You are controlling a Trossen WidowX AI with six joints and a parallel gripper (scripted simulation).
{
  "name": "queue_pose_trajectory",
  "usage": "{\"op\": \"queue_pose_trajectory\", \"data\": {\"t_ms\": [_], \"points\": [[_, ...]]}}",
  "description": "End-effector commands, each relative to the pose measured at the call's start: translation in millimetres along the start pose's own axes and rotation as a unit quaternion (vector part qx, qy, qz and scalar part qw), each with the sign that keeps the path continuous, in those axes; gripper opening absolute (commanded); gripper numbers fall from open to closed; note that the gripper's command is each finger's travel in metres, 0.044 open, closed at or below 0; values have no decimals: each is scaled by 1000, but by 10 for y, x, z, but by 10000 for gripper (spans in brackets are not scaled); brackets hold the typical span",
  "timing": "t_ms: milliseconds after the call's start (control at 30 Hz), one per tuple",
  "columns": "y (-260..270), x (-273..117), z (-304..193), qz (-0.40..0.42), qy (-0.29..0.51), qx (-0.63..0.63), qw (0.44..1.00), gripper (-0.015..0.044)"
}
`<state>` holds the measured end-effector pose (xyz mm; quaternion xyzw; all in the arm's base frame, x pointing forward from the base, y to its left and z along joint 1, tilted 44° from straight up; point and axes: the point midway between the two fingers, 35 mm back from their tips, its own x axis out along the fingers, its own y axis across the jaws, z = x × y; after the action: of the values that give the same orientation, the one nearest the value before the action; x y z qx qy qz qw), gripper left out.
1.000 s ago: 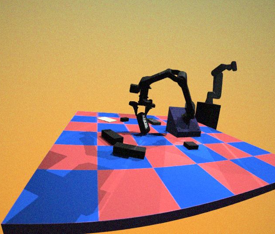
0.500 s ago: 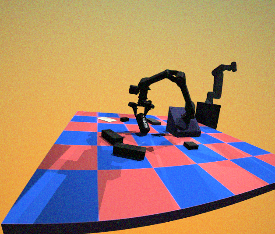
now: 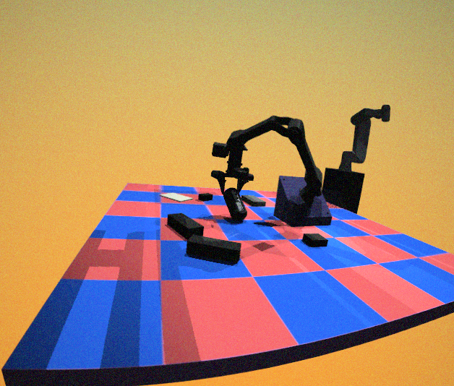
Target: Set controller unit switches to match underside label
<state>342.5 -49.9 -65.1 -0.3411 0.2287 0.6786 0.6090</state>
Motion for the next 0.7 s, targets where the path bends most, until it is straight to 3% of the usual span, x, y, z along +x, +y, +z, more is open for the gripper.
{"op": "queue_pose_trajectory", "data": {"t_ms": [0, 667], "points": [[7, 81, 22, 7, -8, -3, 1000, 338], [8, 213, -65, 7, -8, -3, 1000, 338]]}}
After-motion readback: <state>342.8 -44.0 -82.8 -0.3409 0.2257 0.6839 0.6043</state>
